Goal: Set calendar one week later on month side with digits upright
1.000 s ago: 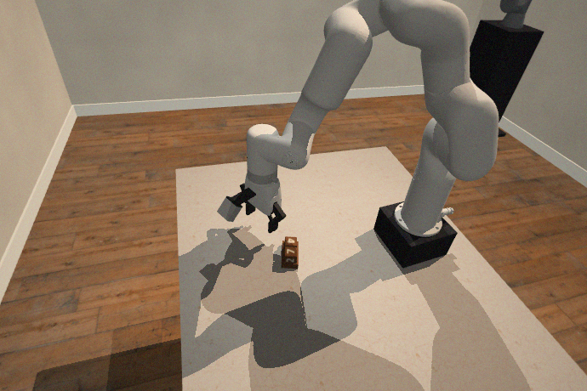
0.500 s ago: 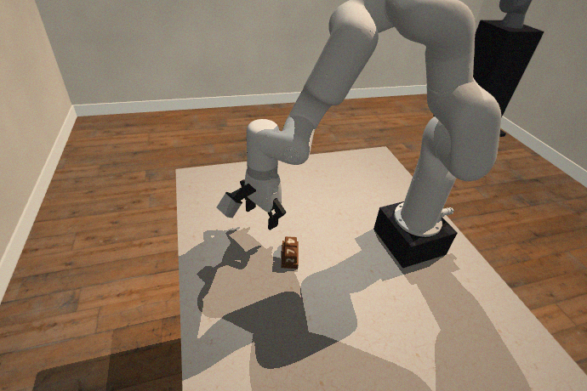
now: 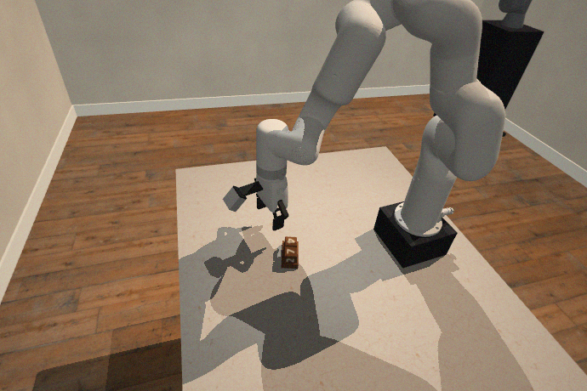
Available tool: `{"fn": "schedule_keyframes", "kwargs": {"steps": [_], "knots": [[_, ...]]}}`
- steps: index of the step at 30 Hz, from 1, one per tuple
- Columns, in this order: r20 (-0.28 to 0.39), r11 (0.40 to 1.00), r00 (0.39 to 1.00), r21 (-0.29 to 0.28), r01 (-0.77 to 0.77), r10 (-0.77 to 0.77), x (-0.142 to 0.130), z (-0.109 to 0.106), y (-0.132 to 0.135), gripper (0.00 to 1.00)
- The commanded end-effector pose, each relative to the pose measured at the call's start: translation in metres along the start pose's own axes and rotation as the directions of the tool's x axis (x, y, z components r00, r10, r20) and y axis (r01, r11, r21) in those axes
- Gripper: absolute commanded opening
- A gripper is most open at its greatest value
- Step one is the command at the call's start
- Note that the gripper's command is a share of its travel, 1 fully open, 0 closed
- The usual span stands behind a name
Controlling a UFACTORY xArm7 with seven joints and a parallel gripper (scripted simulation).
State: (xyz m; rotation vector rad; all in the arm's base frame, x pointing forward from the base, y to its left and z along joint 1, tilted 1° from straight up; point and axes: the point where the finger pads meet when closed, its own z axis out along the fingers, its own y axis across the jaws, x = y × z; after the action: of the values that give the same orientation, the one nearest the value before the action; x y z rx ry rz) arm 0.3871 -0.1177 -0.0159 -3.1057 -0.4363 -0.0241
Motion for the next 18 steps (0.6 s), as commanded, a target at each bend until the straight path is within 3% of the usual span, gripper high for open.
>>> {"fn": "schedule_keyframes", "kwargs": {"steps": [1,8,11,18], "knots": [[-0.004,1.000,1.000,-0.007,-0.029,0.029,-0.001,-0.002,0.000,1.00],[-0.005,0.965,0.965,-0.006,-0.262,0.262,-0.004,-0.002,-0.002,1.00],[-0.005,0.965,0.965,-0.006,-0.263,0.263,-0.022,-0.002,-0.009,1.00],[-0.005,0.958,0.958,-0.005,-0.286,0.286,-0.024,-0.002,-0.010,1.00]]}}
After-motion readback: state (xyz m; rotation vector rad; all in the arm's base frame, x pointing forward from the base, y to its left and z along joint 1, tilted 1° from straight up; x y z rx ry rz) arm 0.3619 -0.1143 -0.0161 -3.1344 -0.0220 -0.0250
